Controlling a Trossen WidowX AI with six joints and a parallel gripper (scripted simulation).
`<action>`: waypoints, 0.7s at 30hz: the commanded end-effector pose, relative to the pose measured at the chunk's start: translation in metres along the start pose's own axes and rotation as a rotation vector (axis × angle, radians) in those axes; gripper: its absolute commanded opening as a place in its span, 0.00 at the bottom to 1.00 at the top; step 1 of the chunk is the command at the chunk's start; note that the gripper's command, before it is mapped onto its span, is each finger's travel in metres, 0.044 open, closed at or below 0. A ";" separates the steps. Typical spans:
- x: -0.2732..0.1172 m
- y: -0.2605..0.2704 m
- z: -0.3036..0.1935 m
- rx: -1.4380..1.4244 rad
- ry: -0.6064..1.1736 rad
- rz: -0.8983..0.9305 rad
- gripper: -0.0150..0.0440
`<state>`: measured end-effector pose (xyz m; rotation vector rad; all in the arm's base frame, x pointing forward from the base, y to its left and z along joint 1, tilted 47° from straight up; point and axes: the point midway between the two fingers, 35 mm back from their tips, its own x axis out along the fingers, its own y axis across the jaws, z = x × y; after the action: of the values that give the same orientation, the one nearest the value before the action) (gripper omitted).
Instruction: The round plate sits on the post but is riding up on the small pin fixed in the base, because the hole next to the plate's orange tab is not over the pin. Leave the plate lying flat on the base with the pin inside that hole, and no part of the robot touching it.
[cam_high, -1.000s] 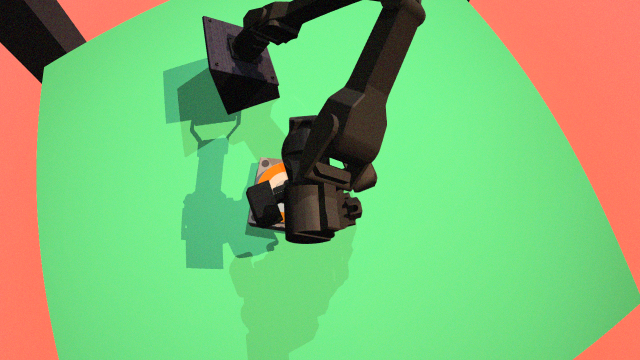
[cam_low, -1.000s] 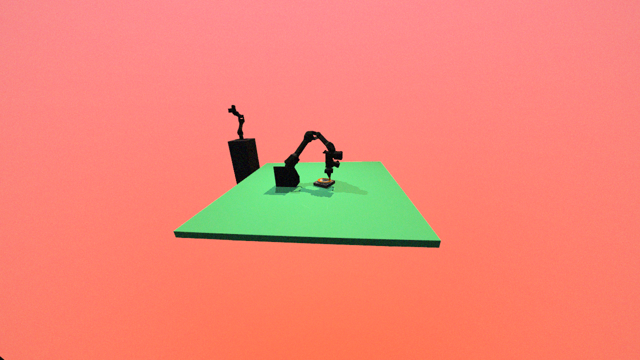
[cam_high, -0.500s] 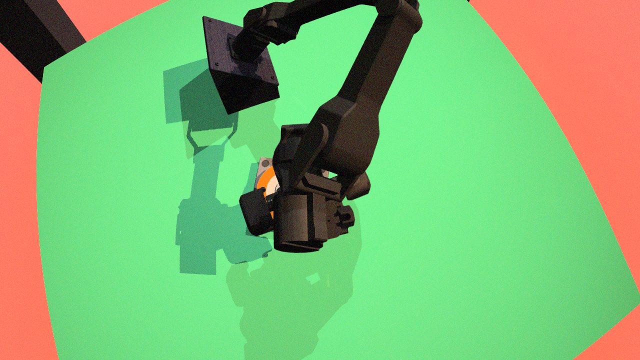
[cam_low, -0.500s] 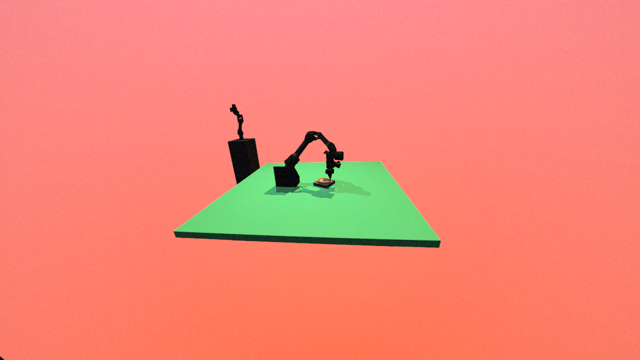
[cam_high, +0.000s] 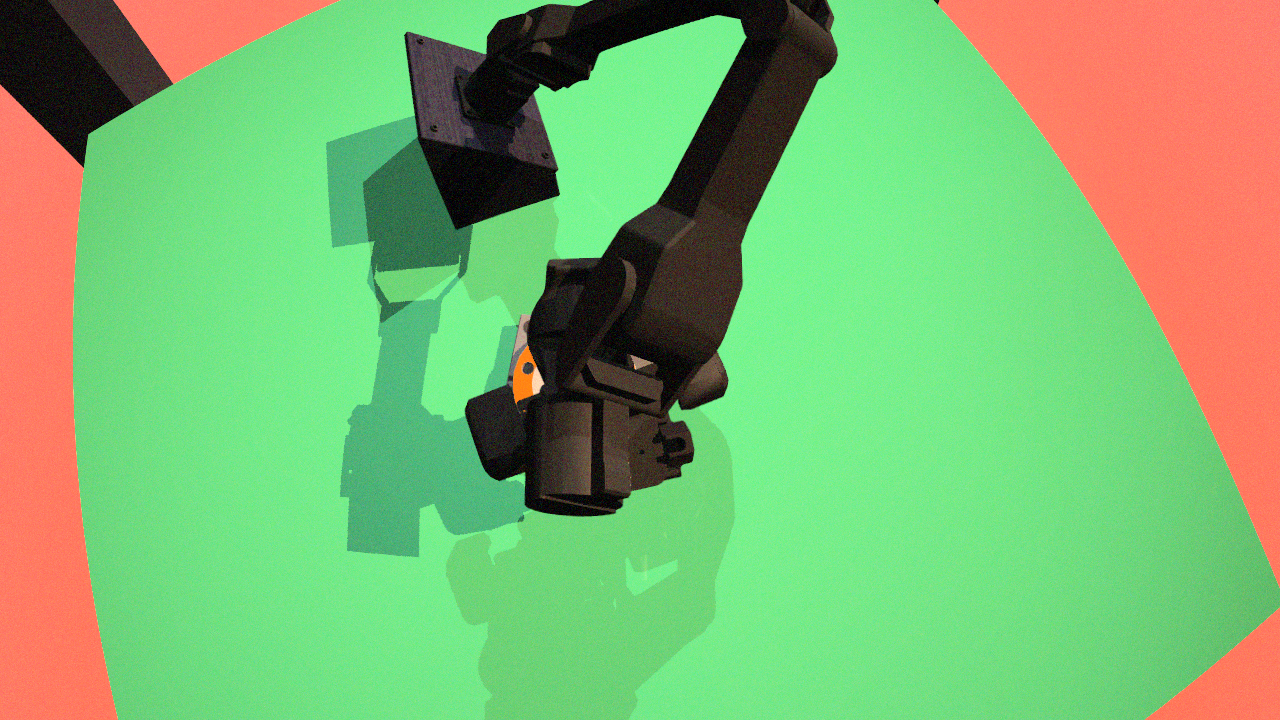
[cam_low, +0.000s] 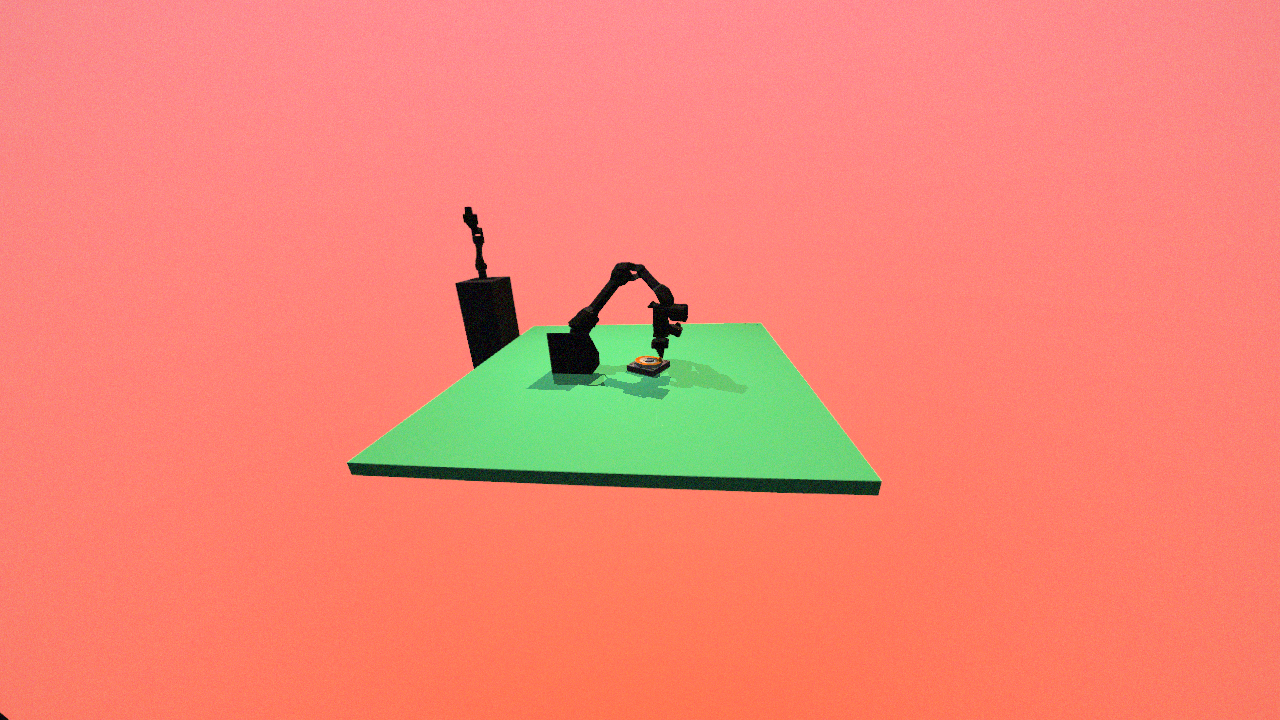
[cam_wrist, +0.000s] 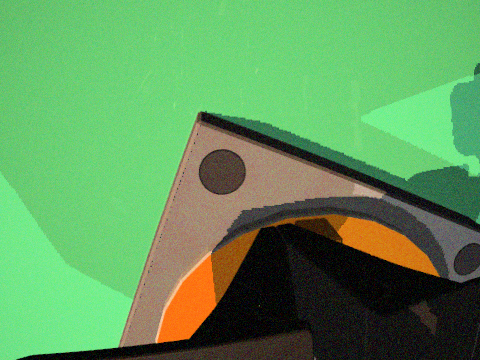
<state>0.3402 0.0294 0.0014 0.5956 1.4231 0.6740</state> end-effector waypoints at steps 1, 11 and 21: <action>0.001 -0.007 0.001 -0.002 0.002 -0.007 0.25; 0.000 -0.016 0.000 -0.002 0.002 -0.007 0.25; 0.000 -0.026 -0.003 -0.002 0.002 -0.008 0.25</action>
<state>0.3411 0.0149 -0.0115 0.5902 1.4168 0.6730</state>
